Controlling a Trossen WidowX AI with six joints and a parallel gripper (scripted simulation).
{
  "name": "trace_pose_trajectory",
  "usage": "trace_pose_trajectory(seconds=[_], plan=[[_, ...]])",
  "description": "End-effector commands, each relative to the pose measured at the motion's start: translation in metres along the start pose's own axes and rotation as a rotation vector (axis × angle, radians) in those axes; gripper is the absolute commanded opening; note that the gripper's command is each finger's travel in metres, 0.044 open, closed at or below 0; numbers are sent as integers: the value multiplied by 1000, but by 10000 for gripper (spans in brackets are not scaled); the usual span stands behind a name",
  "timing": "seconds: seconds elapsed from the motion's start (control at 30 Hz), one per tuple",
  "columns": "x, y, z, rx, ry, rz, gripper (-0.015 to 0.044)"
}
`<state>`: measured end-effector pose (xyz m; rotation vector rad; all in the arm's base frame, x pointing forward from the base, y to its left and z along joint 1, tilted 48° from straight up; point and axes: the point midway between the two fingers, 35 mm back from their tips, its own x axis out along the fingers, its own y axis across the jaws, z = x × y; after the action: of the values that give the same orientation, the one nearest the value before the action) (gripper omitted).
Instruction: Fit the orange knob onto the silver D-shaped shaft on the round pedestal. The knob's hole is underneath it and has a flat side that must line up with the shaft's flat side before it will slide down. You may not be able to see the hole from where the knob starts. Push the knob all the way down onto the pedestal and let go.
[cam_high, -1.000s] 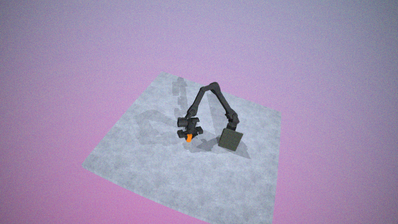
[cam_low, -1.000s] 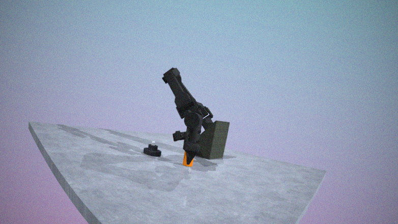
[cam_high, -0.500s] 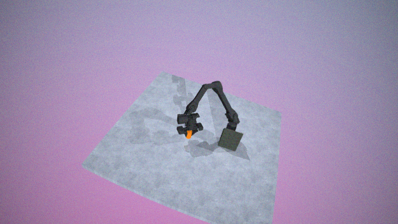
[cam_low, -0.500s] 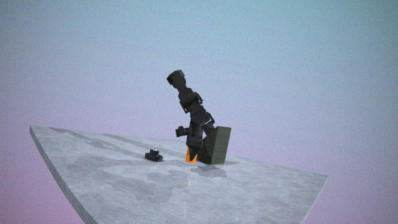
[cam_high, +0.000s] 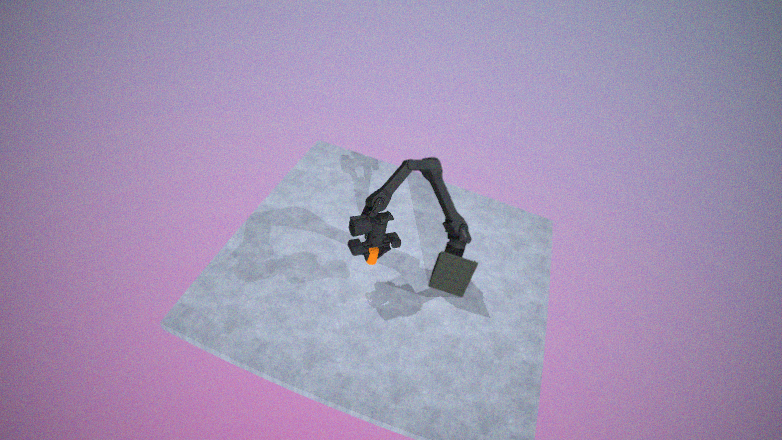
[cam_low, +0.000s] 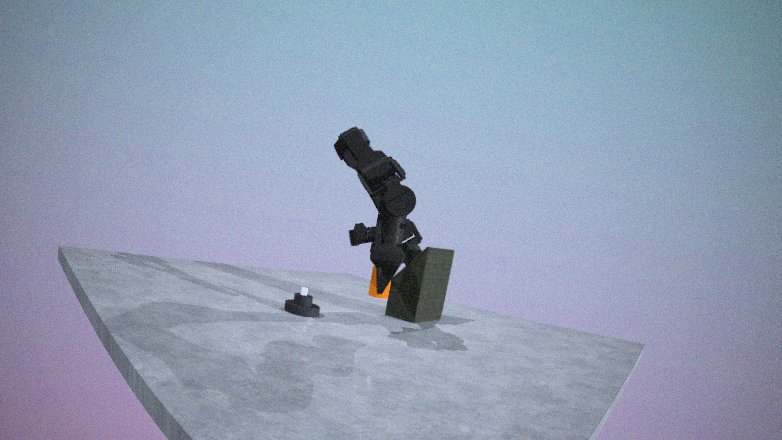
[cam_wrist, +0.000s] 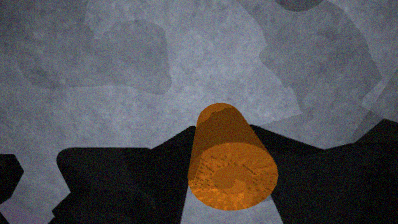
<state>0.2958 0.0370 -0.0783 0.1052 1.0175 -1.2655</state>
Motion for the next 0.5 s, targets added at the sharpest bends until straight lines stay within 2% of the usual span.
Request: trace_pose_trajectory(seconds=[0.0,0.33,0.47], plan=[[-18,2,0,10,0,12,0],[-49,0,-1,18,-6,5,0],[-51,-1,-1,18,-6,4,0]])
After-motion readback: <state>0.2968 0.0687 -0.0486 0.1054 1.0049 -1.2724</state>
